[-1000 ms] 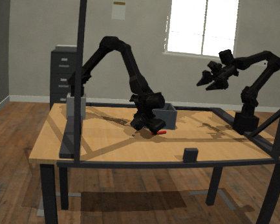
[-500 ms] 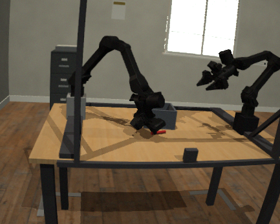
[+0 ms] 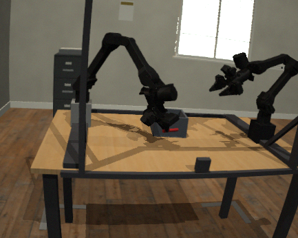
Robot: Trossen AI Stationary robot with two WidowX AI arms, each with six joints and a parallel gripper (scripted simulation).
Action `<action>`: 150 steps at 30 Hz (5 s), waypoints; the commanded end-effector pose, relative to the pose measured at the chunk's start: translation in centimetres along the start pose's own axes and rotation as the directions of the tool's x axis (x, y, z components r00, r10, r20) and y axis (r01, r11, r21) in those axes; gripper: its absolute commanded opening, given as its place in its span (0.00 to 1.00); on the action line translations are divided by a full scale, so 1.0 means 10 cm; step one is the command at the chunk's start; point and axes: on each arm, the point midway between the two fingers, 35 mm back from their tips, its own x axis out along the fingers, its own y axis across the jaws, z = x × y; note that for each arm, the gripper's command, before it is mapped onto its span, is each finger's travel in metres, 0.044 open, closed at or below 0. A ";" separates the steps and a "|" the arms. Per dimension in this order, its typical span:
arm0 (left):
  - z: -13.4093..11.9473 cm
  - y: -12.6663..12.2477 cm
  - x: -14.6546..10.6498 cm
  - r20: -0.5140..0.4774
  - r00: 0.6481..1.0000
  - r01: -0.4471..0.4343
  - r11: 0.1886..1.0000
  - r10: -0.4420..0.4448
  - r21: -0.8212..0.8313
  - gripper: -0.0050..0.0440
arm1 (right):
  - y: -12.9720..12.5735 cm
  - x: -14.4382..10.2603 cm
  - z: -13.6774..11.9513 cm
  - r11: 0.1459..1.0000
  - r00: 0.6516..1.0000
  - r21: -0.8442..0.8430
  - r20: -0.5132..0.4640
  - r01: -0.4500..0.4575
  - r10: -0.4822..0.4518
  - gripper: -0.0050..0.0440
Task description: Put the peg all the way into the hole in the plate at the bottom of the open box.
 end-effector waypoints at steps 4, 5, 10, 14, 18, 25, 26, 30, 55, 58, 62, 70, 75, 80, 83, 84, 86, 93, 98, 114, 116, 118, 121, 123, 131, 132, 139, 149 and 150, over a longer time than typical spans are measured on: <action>-0.08 0.06 -0.14 0.070 0.994 -0.063 0.974 0.080 -0.219 0.15 | 0.00 -0.03 0.07 1.000 1.000 0.000 0.019 0.001 -0.001 1.00; -0.09 0.06 -0.14 0.087 0.991 -0.072 0.960 0.099 -0.270 0.15 | 0.00 -0.03 0.07 1.000 1.000 0.000 0.019 0.001 -0.001 1.00; -0.10 0.11 -0.20 0.161 0.966 -0.094 0.853 0.203 -0.514 0.15 | 0.00 -0.03 0.07 1.000 1.000 0.000 0.019 0.001 -0.001 1.00; -0.11 0.16 -0.25 0.198 0.933 -0.084 0.719 0.299 -0.690 0.15 | 0.00 -0.03 0.07 1.000 1.000 0.000 0.019 0.001 -0.001 1.00; -0.11 0.17 -0.27 0.206 0.917 -0.073 0.652 0.341 -0.754 0.15 | 0.00 -0.03 0.07 1.000 1.000 0.000 0.019 0.001 -0.001 1.00; -0.12 0.23 -0.34 0.198 0.844 0.011 0.353 0.498 -0.936 0.15 | 0.00 -0.03 0.07 1.000 1.000 0.000 0.019 0.001 -0.001 1.00; -0.11 0.23 -0.34 0.197 0.835 0.035 0.309 0.513 -0.950 0.15 | 0.00 -0.03 0.07 1.000 1.000 0.000 0.019 0.001 -0.001 1.00; -0.07 0.24 -0.36 0.181 0.804 0.105 0.164 0.567 -0.981 0.15 | 0.00 -0.03 0.07 1.000 1.000 0.000 0.019 0.001 -0.001 1.00; -0.04 0.36 -0.40 -0.073 0.668 0.398 -0.438 0.741 -0.806 0.15 | 0.00 -0.03 0.07 1.000 1.000 0.000 0.019 0.001 -0.001 1.00; -0.05 0.40 -0.39 -0.080 0.660 0.398 -0.438 0.747 -0.806 0.15 | 0.00 -0.03 0.07 1.000 1.000 0.000 0.019 0.001 -0.001 1.00; 0.01 0.36 -0.29 -0.076 0.667 0.398 -0.440 0.741 -0.805 0.15 | 0.00 -0.03 0.07 1.000 1.000 0.000 0.019 0.001 -0.001 1.00; 0.04 0.38 -0.21 -0.079 0.660 0.397 -0.437 0.747 -0.807 0.15 | 0.00 -0.03 0.07 1.000 1.000 0.000 0.019 0.001 -0.001 1.00; 0.04 0.41 -0.17 -0.085 0.654 0.397 -0.437 0.752 -0.807 0.15 | 0.00 -0.03 0.07 1.000 1.000 0.000 0.019 0.001 -0.001 1.00; 0.08 0.40 -0.11 -0.085 0.654 0.397 -0.437 0.751 -0.807 0.15 | 0.00 -0.03 0.07 1.000 1.000 0.000 0.019 0.001 -0.001 1.00; 0.09 0.40 -0.09 -0.085 0.654 0.397 -0.437 0.751 -0.807 0.15 | 0.00 -0.03 0.07 1.000 1.000 0.000 0.019 0.001 -0.001 1.00; 0.09 0.40 -0.09 -0.085 0.654 0.397 -0.437 0.751 -0.807 0.15 | 0.00 -0.03 0.07 1.000 1.000 0.000 0.019 0.001 -0.001 1.00; 0.10 0.40 -0.08 -0.085 0.655 0.397 -0.437 0.751 -0.807 0.15 | 0.00 -0.03 0.07 1.000 1.000 0.000 0.019 0.001 -0.001 1.00; 0.13 0.40 -0.01 -0.085 0.655 0.397 -0.437 0.751 -0.807 0.15 | 0.00 -0.03 0.07 1.000 1.000 0.000 0.019 0.001 -0.001 1.00; 0.15 0.38 0.01 -0.081 0.658 0.397 -0.437 0.749 -0.807 0.15 | 0.00 -0.03 0.07 1.000 1.000 0.000 0.019 0.001 -0.001 1.00; 0.12 0.38 -0.03 -0.086 0.652 0.396 -0.436 0.753 -0.808 0.29 | 0.00 -0.03 0.07 1.000 1.000 0.000 0.019 0.001 -0.001 1.00; 0.12 0.38 -0.03 -0.086 0.652 0.396 -0.436 0.753 -0.808 0.29 | 0.00 -0.03 0.07 1.000 1.000 0.000 0.019 0.001 -0.001 1.00; 0.12 0.38 -0.03 -0.086 0.652 0.396 -0.436 0.753 -0.808 0.29 | 0.00 -0.03 0.07 1.000 1.000 0.000 0.019 0.001 -0.001 1.00; 0.12 0.38 -0.03 -0.086 0.652 0.396 -0.436 0.753 -0.808 0.29 | 0.00 -0.03 0.07 1.000 1.000 0.000 0.019 0.001 -0.001 1.00; 0.12 0.38 -0.03 -0.086 0.652 0.396 -0.436 0.753 -0.808 0.29 | 0.00 -0.03 0.07 1.000 1.000 0.000 0.019 0.001 -0.001 1.00; 0.11 0.31 -0.13 -0.091 0.648 0.397 -0.437 0.757 -0.808 0.37 | 0.00 -0.03 0.07 1.000 1.000 0.000 0.019 0.001 -0.001 1.00; 0.12 0.27 -0.16 -0.091 0.648 0.397 -0.436 0.756 -0.808 0.37 | 0.00 -0.03 0.07 1.000 1.000 0.000 0.019 0.001 -0.001 1.00; 0.16 -0.05 -0.43 -0.087 0.650 0.396 -0.434 0.755 -0.809 0.37 | 0.00 -0.03 0.07 1.000 1.000 0.000 0.019 0.001 -0.001 1.00; 0.11 0.00 -0.48 -0.113 0.642 0.422 -0.472 0.758 -0.774 0.66 | 0.03 -0.10 0.21 1.000 0.999 -0.008 0.037 -0.010 0.010 1.00; 0.07 0.05 -0.50 -0.120 0.641 0.424 -0.480 0.758 -0.768 0.71 | 0.04 -0.13 0.25 1.000 0.999 -0.010 0.037 -0.013 0.014 1.00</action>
